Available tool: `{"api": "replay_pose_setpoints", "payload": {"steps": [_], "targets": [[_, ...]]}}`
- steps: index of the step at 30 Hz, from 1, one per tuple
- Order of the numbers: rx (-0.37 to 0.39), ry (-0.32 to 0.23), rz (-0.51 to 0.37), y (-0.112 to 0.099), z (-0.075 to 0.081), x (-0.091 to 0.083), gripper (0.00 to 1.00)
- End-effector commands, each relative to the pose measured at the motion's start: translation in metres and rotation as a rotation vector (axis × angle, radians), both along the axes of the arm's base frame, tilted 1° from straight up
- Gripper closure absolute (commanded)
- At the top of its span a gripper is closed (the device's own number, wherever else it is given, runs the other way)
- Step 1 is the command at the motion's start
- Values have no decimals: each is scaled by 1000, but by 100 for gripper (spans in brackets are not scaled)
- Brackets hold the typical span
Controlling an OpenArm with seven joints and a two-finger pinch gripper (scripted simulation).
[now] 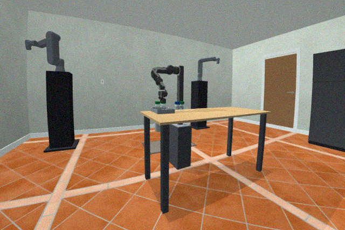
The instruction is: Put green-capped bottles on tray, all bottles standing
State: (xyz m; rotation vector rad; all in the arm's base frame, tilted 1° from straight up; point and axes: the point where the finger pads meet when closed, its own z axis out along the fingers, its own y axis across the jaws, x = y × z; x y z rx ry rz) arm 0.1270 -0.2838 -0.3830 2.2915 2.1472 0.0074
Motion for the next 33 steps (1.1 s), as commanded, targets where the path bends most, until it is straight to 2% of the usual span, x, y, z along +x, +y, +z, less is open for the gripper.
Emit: {"api": "replay_pose_setpoints", "payload": {"steps": [1, 33], "targets": [[0, -2, 0, 0, 0, 1, 100], [0, -2, 0, 0, -3, 0, 100]]}}
